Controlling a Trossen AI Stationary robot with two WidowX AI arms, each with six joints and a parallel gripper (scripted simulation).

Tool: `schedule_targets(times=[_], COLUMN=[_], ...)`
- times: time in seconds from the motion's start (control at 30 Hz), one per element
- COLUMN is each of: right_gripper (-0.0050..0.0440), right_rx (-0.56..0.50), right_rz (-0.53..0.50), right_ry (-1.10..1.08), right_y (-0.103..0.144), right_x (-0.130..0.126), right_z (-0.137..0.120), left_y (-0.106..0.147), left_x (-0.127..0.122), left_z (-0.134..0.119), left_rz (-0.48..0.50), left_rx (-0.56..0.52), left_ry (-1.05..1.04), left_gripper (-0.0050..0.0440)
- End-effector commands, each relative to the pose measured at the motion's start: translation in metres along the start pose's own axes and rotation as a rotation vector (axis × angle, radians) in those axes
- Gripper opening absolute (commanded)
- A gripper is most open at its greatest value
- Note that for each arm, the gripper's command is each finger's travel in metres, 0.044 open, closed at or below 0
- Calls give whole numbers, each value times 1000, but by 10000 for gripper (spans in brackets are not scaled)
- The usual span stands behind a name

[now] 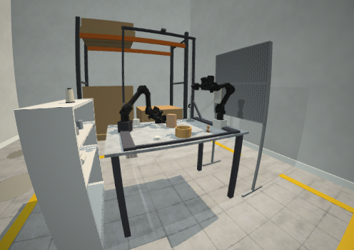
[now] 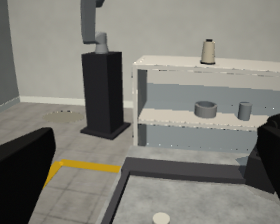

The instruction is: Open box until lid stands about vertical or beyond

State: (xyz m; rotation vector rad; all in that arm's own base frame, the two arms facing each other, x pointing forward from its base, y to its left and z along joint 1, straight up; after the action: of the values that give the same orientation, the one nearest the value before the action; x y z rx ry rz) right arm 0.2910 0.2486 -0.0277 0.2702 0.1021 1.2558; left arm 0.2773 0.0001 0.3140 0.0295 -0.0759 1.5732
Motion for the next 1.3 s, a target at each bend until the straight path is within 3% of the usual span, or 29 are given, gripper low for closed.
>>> schedule_targets(times=[0.0,1.27], right_gripper=[440,440], right_rx=[-4,-7], right_rz=[6,7], right_ry=[-19,-19], right_y=[-4,-30], right_x=[4,5], right_z=[7,15], left_y=[1,1], left_x=[0,0], left_z=[7,7], left_rz=[-1,-1], left_rx=[-20,-20], left_ry=[-3,-3], left_gripper=[440,440])
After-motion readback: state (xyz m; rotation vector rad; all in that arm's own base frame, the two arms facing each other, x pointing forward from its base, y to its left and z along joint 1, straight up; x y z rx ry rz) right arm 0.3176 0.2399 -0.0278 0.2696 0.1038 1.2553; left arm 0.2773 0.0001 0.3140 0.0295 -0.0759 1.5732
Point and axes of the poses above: on each arm, the point midway between the two fingers, 35 mm back from their tips, its own y axis back along the fingers, its own x axis across the jaws, z = x × y, the point moved 4 cm from there along y, back along the fingers, and after that the axes turned 4 degrees about -y, right-handed, at the moved point
